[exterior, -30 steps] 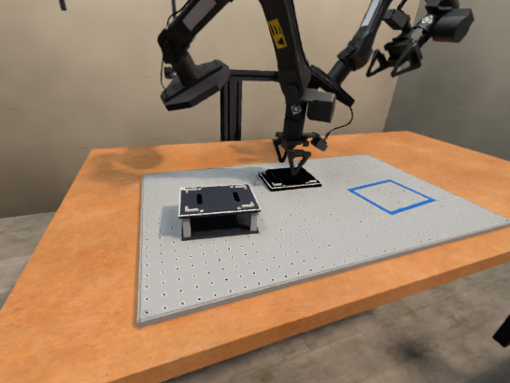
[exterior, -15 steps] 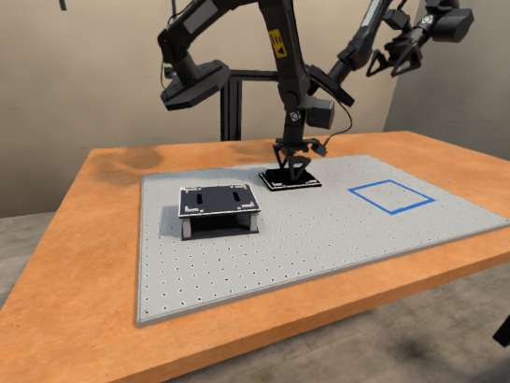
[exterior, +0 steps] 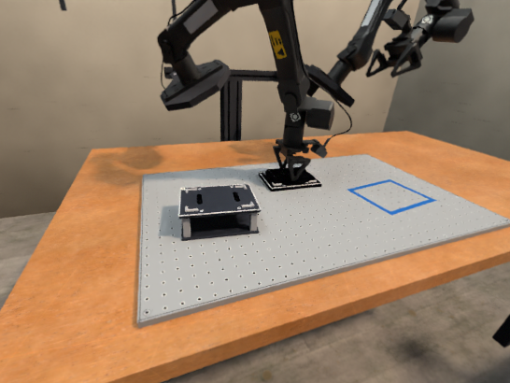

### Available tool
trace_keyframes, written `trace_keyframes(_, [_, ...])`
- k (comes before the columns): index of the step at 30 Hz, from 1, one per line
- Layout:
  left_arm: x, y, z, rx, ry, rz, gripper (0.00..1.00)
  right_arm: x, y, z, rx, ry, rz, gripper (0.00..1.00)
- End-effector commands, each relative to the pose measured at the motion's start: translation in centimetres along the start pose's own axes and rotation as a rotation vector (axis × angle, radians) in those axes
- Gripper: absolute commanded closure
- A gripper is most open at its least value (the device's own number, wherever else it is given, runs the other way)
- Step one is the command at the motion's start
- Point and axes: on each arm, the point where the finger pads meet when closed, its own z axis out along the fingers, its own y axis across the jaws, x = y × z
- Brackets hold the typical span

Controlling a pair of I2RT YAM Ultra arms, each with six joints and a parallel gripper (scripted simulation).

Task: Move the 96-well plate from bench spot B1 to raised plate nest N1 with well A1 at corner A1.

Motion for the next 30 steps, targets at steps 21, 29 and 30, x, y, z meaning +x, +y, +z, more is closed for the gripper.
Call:
trace_keyframes(21, [-0.6, 0.8, -1.0, -0.033, -0.007, 0.026, 0.00, -0.2, 0.3, -3.1, -0.007, -0.021, -0.006, 0.21])
trace_keyframes(29, [-0.6, 0.8, -1.0, -0.033, -0.007, 0.026, 0.00, -0.3, -0.1, -9.1, -0.001, -0.029, 0.000, 0.21])
trace_keyframes(30, [-0.6, 0.8, -1.0, -0.033, -0.007, 0.026, 0.00, -0.3, -0.1, -9.4, -0.001, -0.029, 0.000, 0.21])
